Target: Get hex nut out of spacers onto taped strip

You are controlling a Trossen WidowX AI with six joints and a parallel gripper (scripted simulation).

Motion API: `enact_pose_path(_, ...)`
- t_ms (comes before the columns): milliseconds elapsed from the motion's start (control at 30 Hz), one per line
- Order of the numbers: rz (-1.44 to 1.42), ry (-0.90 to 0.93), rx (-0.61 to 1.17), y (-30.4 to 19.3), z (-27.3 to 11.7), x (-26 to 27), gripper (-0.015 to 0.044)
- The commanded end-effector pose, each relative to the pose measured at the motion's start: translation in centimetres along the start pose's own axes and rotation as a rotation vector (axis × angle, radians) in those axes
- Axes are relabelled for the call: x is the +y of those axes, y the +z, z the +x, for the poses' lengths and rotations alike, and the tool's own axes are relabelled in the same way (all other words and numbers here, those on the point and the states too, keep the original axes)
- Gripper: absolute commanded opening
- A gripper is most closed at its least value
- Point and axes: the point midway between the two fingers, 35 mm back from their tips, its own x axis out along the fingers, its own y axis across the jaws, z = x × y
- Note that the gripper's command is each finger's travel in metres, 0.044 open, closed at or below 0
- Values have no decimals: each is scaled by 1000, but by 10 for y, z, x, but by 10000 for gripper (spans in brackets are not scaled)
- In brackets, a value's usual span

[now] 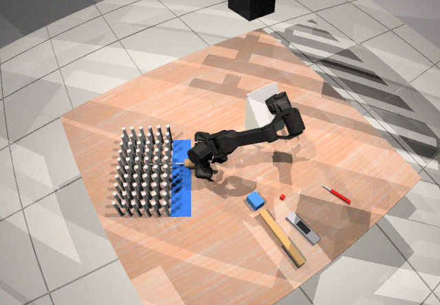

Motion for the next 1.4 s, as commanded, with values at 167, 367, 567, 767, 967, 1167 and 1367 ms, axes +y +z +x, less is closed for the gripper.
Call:
enact_pose_path(167,-3,-4,3,-7,1,-1,0)
enact_pose_path(367,-3,-5,3,-11,3,-1,0)
enact_pose_path(567,-3,-5,3,-14,4,-1,0)
enact_pose_path(767,-3,-5,4,-18,6,-1,0)
enact_pose_path(967,-3,-5,4,-21,7,-1,0)
enact_pose_path(1167,-3,-5,4,-21,10,-1,0)
enact_pose_path(1367,-2,-5,4,-19,16,-2,0)
